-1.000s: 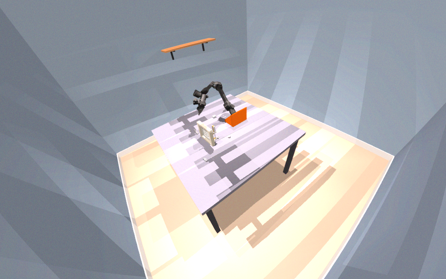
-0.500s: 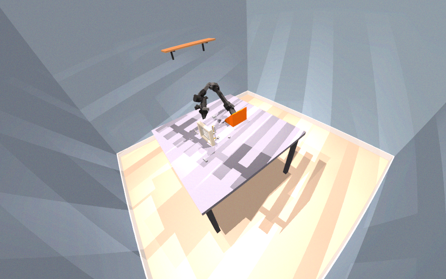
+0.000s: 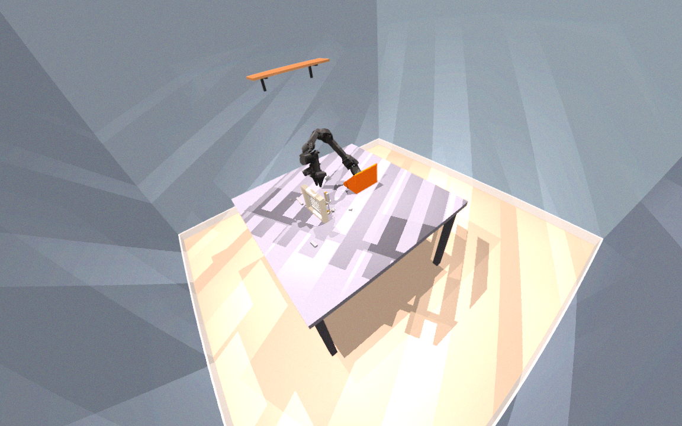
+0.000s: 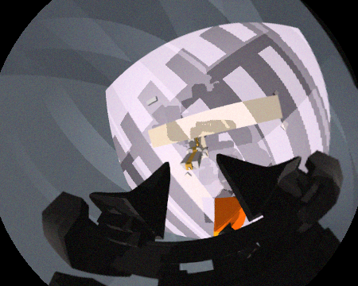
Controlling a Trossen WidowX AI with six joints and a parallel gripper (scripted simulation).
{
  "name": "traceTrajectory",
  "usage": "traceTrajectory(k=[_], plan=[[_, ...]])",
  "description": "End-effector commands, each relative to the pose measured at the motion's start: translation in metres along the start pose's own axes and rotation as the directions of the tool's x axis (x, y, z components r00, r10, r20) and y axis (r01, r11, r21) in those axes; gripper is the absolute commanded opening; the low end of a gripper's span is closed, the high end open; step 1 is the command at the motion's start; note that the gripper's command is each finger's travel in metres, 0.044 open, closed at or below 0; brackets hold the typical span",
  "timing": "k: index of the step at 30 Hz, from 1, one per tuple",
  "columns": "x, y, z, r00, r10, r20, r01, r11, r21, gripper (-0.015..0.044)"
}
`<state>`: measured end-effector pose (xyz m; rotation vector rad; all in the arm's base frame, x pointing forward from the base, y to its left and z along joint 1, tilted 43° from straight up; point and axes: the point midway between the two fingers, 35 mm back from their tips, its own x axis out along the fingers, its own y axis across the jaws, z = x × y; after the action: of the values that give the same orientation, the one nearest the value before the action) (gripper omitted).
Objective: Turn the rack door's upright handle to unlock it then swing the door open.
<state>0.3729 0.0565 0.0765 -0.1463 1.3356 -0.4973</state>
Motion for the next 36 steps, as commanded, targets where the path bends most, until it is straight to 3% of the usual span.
traceTrajectory(k=[1,17,36], plan=[[0.008,0.005,-0.007,0.997,-0.062,-0.045,0.061,0.998,-0.027,0.029],[0.029,0.021,-0.032,0.928,-0.335,-0.161,0.305,0.934,-0.184,0.029],[0.053,0.014,-0.034,0.927,-0.338,-0.161,0.307,0.933,-0.186,0.029]])
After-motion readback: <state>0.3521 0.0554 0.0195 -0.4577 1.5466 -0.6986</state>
